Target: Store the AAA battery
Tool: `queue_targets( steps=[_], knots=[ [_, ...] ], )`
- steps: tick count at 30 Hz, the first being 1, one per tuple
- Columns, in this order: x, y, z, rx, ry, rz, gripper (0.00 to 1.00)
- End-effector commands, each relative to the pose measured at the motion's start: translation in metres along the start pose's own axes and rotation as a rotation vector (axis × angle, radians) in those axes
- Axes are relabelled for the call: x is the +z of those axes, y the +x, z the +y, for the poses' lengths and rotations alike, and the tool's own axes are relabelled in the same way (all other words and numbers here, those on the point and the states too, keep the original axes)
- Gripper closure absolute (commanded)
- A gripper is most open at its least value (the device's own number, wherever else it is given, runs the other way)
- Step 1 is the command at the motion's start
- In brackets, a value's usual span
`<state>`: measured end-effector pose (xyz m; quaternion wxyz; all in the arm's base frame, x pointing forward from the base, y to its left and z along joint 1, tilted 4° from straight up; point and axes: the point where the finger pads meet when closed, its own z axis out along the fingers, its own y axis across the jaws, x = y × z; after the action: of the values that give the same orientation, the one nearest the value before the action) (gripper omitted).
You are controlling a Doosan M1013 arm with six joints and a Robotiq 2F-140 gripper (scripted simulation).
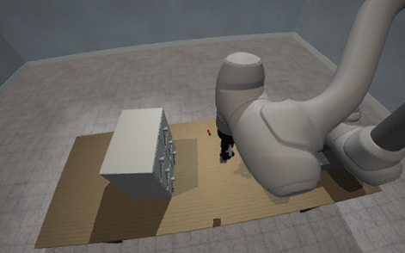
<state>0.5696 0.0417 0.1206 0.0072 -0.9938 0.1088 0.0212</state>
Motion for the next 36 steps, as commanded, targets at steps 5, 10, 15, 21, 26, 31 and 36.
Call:
queue_targets(
  steps=[5,10,15,21,26,31,36],
  knots=[
    [0.002,-0.001,-0.003,0.005,-0.019,-0.028,1.00],
    [0.002,-0.001,-0.003,0.005,-0.019,-0.028,1.00],
    [-0.013,0.010,0.056,0.005,-0.019,-0.028,1.00],
    [-0.027,0.014,0.114,0.005,-0.019,-0.028,1.00],
    [-0.034,0.014,0.144,0.006,-0.020,-0.028,1.00],
    [-0.034,0.014,0.146,0.006,-0.020,-0.025,1.00],
    [-0.032,0.016,0.146,0.005,-0.020,-0.006,1.00]
  ],
)
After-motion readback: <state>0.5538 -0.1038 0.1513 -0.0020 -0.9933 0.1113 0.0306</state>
